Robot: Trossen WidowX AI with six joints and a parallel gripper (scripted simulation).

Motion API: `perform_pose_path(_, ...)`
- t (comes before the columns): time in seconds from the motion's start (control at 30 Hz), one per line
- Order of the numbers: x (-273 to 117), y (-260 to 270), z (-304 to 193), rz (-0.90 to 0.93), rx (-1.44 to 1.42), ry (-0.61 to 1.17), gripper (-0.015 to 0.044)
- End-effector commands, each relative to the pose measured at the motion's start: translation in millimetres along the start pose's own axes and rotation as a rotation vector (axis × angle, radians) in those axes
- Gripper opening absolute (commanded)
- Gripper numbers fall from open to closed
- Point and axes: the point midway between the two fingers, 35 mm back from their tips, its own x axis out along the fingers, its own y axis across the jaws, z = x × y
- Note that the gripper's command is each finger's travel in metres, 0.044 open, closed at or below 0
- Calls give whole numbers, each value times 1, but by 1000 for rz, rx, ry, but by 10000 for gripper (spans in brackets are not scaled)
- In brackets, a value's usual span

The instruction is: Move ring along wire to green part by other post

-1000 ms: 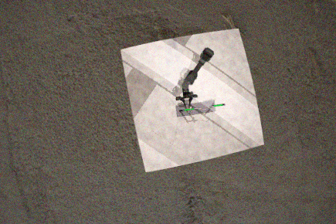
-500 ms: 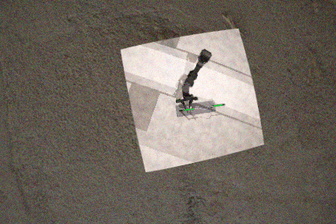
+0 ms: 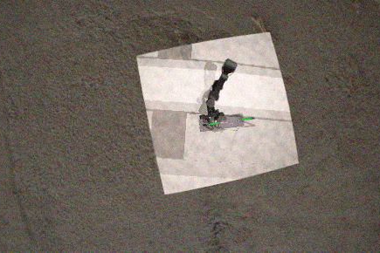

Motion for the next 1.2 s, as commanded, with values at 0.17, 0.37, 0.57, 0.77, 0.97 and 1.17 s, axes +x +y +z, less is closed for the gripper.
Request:
perform_pose_path(0.17, 14, 1, 0, -4, 5, -6, 160)
perform_pose_path(0.37, 15, 1, -1, -4, 5, -6, 160)
perform_pose_path(0.57, 15, 1, -1, -4, 5, -6, 160)
perform_pose_path(0.77, 15, 1, -1, -4, 5, -6, 160)
perform_pose_path(0.97, 15, 2, -1, 0, 0, -4, 29)
perform_pose_path(1.17, 15, 2, -1, 0, 0, -4, -129)
